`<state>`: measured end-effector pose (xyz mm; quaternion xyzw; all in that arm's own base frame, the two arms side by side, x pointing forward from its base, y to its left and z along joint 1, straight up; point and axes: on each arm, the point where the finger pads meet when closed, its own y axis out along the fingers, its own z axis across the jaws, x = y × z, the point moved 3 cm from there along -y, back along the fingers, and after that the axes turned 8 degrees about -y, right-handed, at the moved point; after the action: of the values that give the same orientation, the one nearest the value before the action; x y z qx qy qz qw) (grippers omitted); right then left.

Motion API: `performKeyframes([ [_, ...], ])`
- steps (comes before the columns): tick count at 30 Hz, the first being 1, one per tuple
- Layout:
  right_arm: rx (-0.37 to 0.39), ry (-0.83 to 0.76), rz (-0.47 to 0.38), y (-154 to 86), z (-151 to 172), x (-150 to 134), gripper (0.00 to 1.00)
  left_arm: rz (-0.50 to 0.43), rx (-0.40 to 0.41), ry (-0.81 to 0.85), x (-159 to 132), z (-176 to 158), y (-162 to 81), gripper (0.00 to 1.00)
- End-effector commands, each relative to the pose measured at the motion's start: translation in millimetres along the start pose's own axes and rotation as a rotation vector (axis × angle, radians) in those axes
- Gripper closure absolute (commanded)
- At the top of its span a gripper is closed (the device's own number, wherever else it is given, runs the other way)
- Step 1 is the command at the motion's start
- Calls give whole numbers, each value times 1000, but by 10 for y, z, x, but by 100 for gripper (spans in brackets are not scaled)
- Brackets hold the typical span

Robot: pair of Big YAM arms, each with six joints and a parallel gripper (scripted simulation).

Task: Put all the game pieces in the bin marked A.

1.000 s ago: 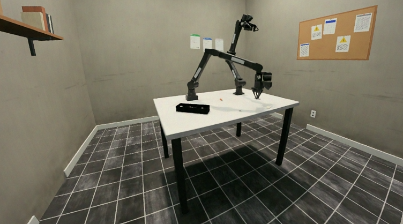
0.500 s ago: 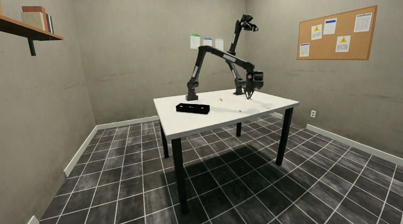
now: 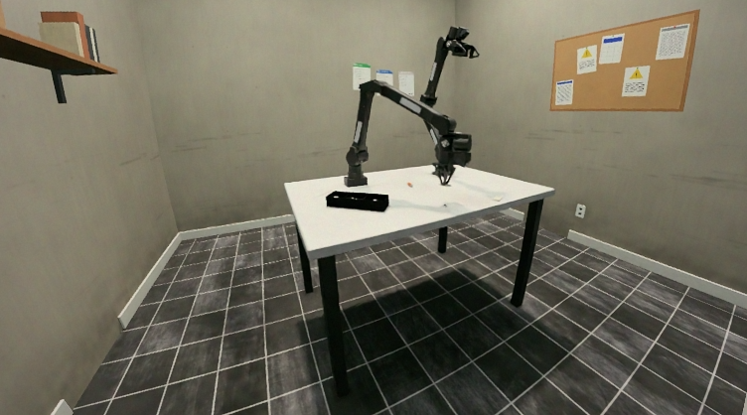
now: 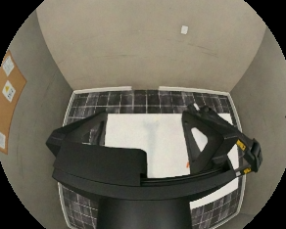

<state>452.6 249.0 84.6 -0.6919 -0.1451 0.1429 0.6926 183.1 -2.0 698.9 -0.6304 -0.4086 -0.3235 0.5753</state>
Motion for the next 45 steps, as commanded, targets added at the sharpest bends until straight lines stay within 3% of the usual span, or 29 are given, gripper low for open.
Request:
performKeyframes([
  [1,2,-13,-37,-118,-211,-57,80,-30,0,4,51,7,-165,0],
  [39,-10,-13,-29,-78,-1744,-1237,80,-30,0,4,51,7,-165,0],
  [45,-13,-231,-22,-75,-2030,-1450,80,-30,0,4,51,7,-165,0],
])
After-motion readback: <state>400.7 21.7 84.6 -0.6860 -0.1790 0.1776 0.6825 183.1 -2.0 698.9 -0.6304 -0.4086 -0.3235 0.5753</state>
